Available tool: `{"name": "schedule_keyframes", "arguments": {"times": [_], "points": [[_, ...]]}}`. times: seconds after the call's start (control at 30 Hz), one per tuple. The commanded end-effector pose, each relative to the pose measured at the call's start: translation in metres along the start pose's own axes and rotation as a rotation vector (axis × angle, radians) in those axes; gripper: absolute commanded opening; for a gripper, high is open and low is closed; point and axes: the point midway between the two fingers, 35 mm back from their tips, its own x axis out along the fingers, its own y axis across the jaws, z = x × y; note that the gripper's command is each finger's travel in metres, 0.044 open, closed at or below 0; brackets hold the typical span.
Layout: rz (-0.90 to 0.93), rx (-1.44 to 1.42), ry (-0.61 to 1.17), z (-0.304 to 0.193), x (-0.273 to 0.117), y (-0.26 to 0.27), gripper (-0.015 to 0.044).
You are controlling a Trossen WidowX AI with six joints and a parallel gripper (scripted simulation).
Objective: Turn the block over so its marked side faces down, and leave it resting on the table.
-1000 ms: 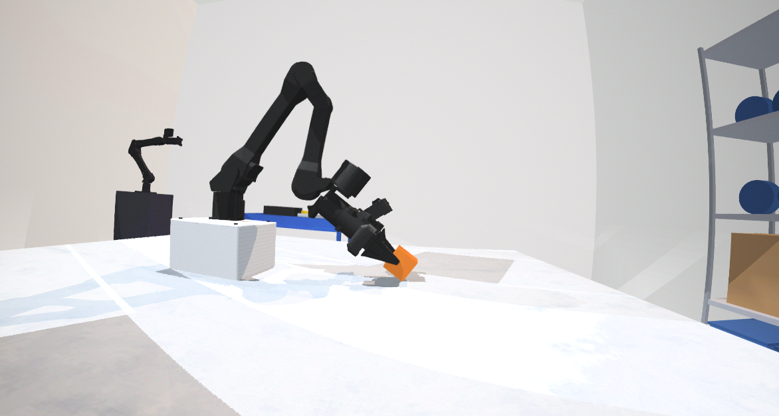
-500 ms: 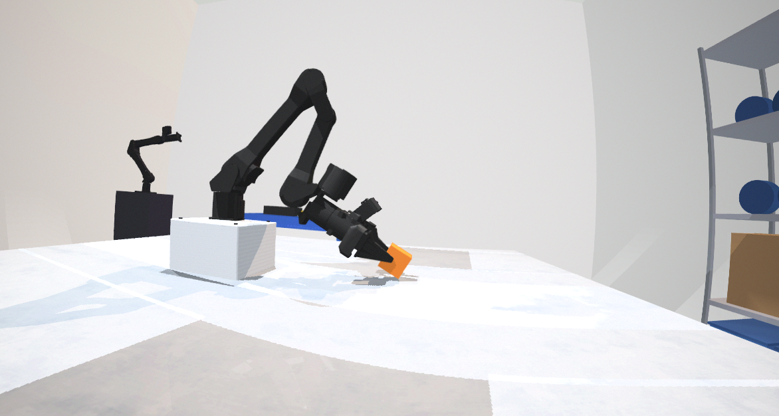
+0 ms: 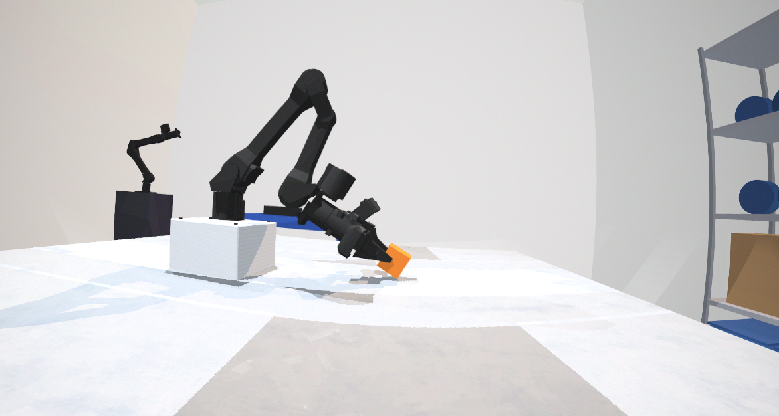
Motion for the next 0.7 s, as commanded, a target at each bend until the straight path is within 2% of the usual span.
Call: {"name": "schedule_keyframes", "arguments": {"times": [0.0,0.33,0.67], "points": [[-0.005,-0.005,-0.006,0.0010,-0.0003,-0.0006,0.0184],[-0.005,-0.005,-0.006,0.0010,-0.0003,-0.0006,0.0440],[-0.005,-0.005,-0.006,0.0010,-0.0003,-0.0006,0.0440]]}}
